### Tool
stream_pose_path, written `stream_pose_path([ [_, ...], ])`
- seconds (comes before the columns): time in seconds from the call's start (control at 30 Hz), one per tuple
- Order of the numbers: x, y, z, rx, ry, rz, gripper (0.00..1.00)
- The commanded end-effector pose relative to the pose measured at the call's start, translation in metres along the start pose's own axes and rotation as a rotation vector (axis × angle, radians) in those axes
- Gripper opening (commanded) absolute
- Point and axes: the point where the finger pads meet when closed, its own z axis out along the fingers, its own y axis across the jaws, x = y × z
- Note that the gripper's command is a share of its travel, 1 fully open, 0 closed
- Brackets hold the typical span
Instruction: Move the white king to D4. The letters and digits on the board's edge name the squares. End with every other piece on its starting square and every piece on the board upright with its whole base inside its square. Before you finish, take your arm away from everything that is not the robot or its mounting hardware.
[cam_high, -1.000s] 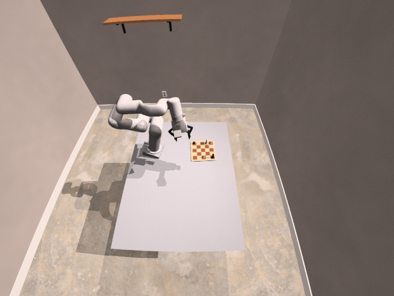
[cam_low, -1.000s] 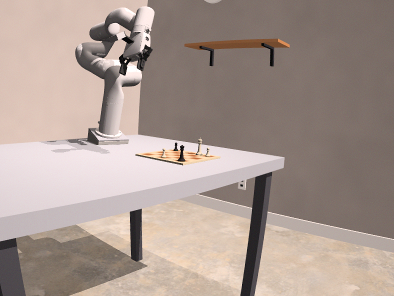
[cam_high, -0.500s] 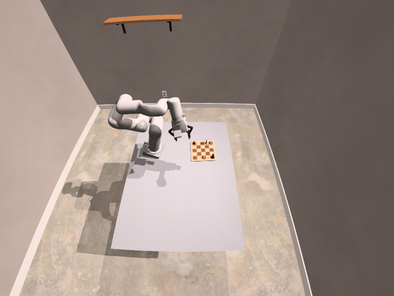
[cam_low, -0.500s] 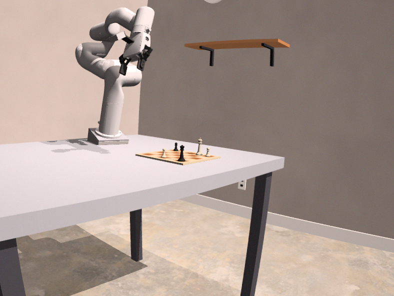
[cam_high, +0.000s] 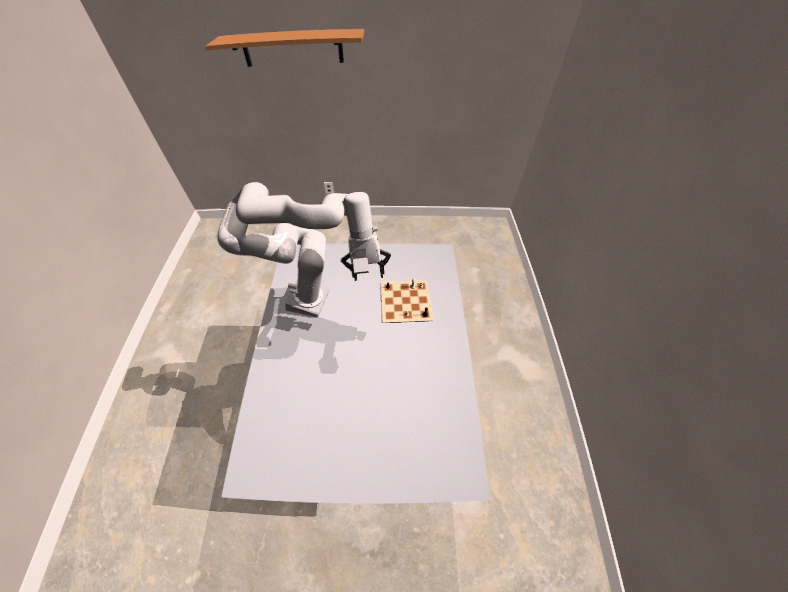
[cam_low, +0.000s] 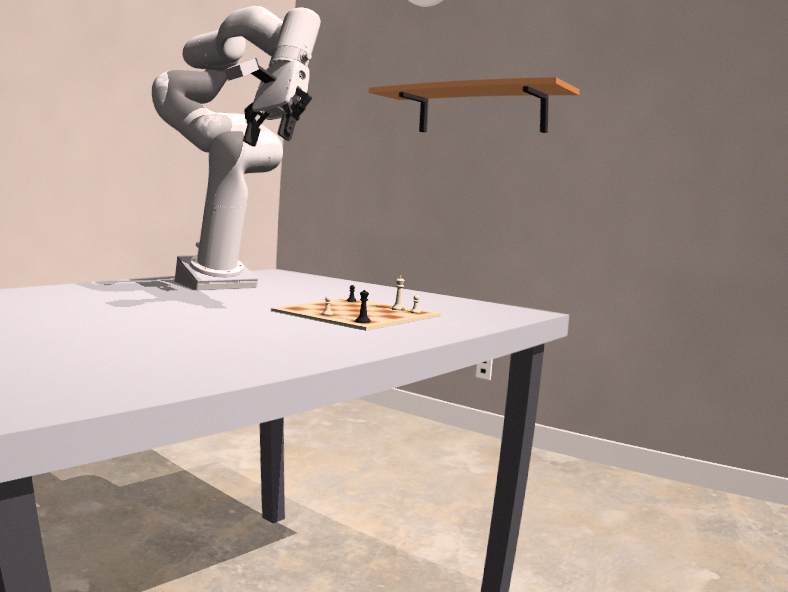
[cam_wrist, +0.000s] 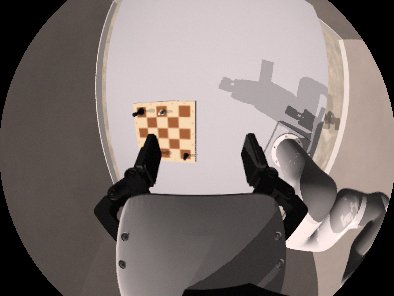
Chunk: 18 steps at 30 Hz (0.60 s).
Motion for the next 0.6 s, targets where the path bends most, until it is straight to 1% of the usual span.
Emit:
stream_pose_path([
  [0.0,0.001,-0.011,-0.004,-0.065,0.021,0.004,1.00],
  [0.07,0.000,-0.023,-0.005,-0.114,0.040,0.004,1.00],
  [0.1,0.000,-0.023,-0.005,-0.114,0.040,0.004,1.00],
  [0.13,-0.001,-0.030,-0.006,-0.141,0.053,0.004,1.00],
  [0.2,-0.001,-0.030,-0.006,-0.141,0.053,0.004,1.00],
  [0.23,-0.003,-0.038,-0.006,-0.168,0.069,0.004,1.00],
  [0.27,-0.003,-0.038,-0.006,-0.168,0.069,0.004,1.00],
  [0.3,-0.005,-0.047,-0.006,-0.195,0.087,0.003,1.00],
  [0.37,-0.005,-0.047,-0.006,-0.195,0.087,0.003,1.00],
  [0.4,-0.008,-0.057,-0.005,-0.222,0.109,0.002,1.00],
  [0.47,-0.008,-0.057,-0.005,-0.222,0.109,0.002,1.00],
  [0.5,-0.013,-0.068,-0.004,-0.249,0.134,0.000,1.00],
  [0.57,-0.013,-0.068,-0.004,-0.249,0.134,0.000,1.00],
])
